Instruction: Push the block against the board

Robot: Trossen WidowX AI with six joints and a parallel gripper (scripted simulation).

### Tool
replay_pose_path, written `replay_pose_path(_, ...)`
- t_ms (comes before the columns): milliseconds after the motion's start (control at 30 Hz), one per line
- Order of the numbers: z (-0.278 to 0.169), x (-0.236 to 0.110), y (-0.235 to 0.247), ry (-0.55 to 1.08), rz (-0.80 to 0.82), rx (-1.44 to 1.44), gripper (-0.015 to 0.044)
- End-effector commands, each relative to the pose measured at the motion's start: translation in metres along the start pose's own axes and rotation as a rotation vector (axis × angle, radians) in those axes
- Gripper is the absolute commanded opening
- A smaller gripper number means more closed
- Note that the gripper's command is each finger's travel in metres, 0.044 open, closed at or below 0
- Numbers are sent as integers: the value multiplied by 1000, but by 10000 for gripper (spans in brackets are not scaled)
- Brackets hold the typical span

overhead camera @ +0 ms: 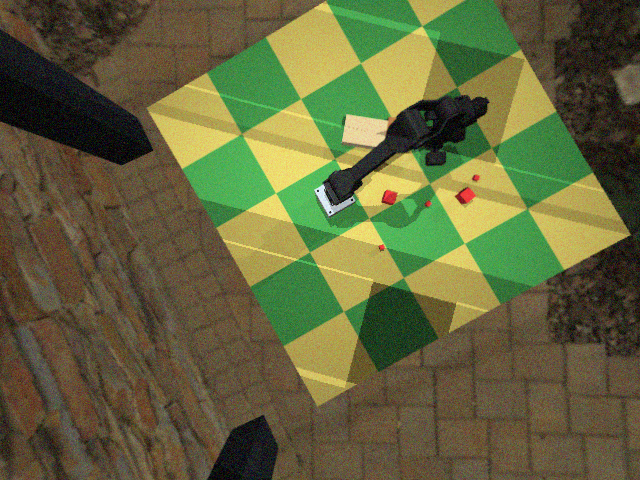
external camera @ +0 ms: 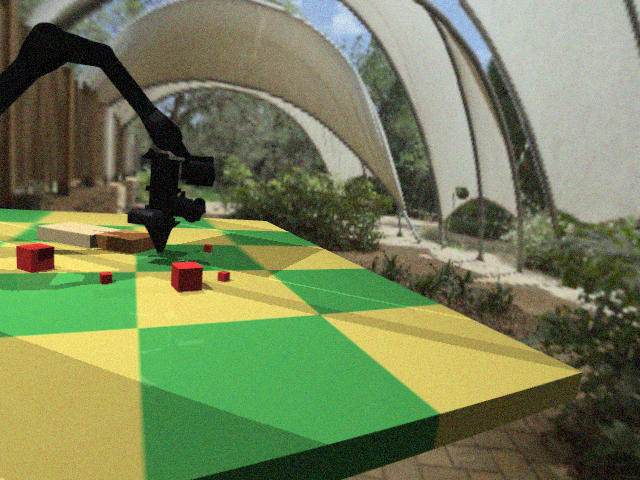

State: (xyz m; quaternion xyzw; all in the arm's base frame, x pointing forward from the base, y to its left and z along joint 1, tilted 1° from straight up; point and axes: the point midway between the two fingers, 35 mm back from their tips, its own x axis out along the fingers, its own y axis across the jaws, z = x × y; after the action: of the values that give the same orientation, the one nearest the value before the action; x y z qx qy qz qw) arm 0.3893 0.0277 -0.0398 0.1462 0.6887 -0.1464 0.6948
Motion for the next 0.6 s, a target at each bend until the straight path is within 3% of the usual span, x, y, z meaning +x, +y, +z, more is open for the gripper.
replay_pose_path(0,2,-39,2,-10,7,-2,0)
replay_pose_path(333,3,-49,3,-20,10,-14,0)
replay_pose_path(567,-6,-50,23,-32,8,-208,0)
